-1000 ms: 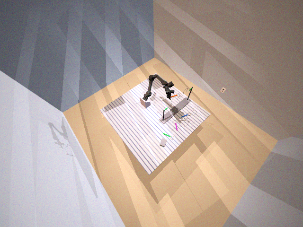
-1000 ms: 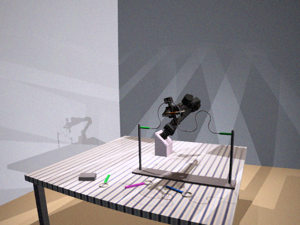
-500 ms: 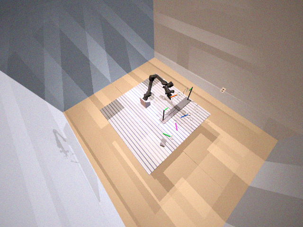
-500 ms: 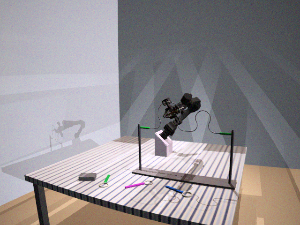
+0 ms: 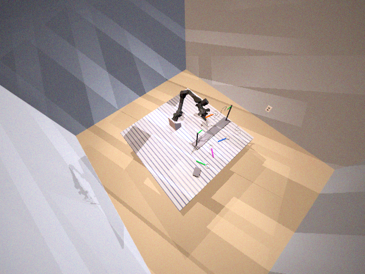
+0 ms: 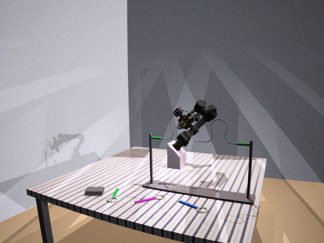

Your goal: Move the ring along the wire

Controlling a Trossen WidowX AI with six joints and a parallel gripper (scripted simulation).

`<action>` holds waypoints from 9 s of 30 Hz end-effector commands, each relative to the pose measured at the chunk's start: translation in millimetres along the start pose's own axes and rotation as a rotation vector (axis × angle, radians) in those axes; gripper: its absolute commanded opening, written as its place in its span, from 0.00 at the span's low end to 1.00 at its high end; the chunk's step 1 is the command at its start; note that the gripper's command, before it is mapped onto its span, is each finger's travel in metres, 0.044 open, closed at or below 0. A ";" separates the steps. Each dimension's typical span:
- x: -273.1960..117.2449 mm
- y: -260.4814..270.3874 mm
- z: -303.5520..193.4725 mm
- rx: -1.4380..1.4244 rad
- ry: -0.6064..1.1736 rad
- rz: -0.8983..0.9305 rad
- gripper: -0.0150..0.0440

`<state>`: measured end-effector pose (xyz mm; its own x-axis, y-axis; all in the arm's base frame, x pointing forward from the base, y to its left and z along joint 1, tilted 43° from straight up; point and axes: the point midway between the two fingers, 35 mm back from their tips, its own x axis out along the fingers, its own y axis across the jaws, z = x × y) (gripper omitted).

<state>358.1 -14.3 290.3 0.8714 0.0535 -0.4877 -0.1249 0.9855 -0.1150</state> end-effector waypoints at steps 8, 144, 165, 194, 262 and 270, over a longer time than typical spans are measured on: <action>0.8 5.6 0.4 0.141 -0.019 0.075 0.00; -23.8 40.2 53.0 1.803 -0.234 0.990 0.00; -29.7 33.6 61.8 2.059 -0.266 1.133 0.00; -35.7 21.6 69.6 2.400 -0.308 1.324 0.00; 39.9 136.3 -19.9 1.626 -0.271 0.819 0.00; 55.6 139.6 -47.4 1.447 -0.254 0.730 0.00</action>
<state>366.9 120.0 218.7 0.8998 0.4191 0.1212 -0.1210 -0.0272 0.9923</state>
